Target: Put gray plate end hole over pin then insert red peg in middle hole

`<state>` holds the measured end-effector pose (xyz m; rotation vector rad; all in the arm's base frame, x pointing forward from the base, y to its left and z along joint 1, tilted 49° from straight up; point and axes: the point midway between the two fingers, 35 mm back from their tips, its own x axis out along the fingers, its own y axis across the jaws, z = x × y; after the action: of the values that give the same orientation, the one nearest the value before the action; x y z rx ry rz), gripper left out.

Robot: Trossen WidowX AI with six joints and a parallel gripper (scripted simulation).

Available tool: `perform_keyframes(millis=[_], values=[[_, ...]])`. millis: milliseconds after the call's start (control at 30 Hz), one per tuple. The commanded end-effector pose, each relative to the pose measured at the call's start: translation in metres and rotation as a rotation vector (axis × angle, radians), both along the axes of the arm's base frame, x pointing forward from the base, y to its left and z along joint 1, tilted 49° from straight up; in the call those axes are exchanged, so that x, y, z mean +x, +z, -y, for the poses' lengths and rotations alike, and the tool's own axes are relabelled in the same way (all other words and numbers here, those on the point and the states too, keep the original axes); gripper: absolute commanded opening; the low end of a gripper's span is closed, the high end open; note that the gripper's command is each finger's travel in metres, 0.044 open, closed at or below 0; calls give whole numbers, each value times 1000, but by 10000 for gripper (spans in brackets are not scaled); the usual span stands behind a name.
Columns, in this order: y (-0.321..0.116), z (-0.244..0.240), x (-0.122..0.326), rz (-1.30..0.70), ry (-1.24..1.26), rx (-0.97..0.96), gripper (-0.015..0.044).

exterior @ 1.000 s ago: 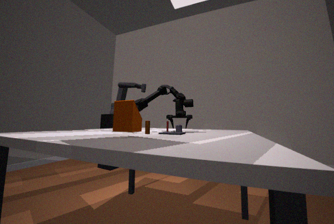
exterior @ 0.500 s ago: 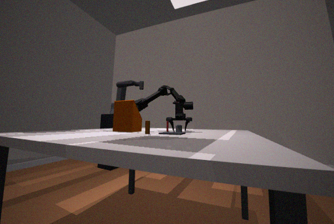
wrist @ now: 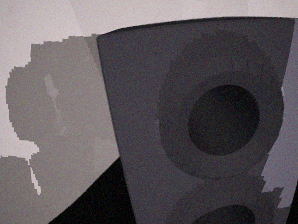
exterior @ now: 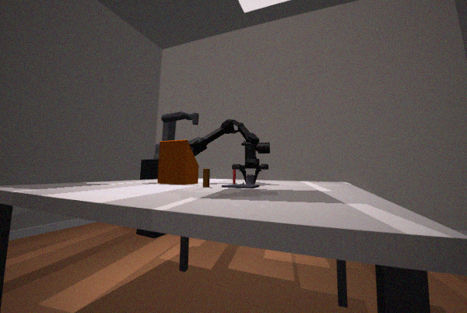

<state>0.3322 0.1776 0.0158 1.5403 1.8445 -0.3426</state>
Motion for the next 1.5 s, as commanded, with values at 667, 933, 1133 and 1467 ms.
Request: perform_keyframes(millis=[667, 933, 1133, 1467], values=[[27, 38, 16, 34, -26, -5, 0], [44, 55, 18, 28, -20, -12, 0], [57, 68, 18, 19, -15, -14, 0], [81, 88, 16, 3, -6, -12, 0]])
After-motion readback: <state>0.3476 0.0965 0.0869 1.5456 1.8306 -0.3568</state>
